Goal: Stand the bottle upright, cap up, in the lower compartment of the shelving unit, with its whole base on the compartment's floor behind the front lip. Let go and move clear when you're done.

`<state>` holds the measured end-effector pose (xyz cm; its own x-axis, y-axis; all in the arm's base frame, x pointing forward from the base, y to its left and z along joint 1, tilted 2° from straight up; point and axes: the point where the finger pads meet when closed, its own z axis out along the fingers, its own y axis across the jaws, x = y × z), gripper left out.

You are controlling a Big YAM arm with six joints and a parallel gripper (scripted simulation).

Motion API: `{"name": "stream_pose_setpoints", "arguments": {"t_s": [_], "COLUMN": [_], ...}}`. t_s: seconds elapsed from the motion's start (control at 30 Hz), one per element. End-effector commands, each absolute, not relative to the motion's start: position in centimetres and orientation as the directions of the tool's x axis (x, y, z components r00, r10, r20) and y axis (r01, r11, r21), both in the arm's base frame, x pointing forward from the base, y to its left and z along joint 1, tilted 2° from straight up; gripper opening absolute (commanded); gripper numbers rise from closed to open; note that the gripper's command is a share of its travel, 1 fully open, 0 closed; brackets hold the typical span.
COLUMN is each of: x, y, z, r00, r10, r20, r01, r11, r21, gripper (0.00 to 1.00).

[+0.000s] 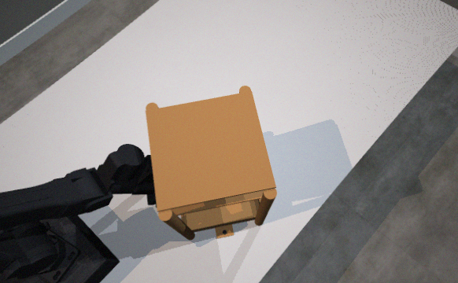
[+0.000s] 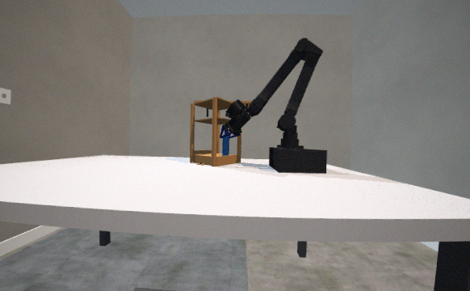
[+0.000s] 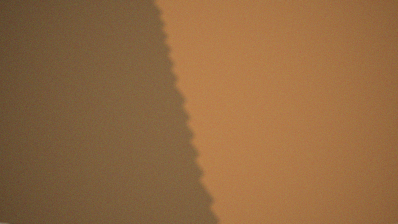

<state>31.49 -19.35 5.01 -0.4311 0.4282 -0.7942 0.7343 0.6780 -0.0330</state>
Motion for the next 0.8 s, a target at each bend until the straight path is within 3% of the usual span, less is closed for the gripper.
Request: {"name": "stream_pose_setpoints", "arguments": {"t_s": [0.0, 0.77], "x": [33.8, 32.4], "y": [-21.0, -20.4], "z": [7.4, 6.3], "r00": [-0.369, -0.389], "r10": [0.407, 0.415], "r20": [-0.836, -0.822], "r01": [0.743, 0.743], "r11": [0.669, 0.669], "r21": [-0.002, -0.013], "gripper": [0.73, 0.73]}}
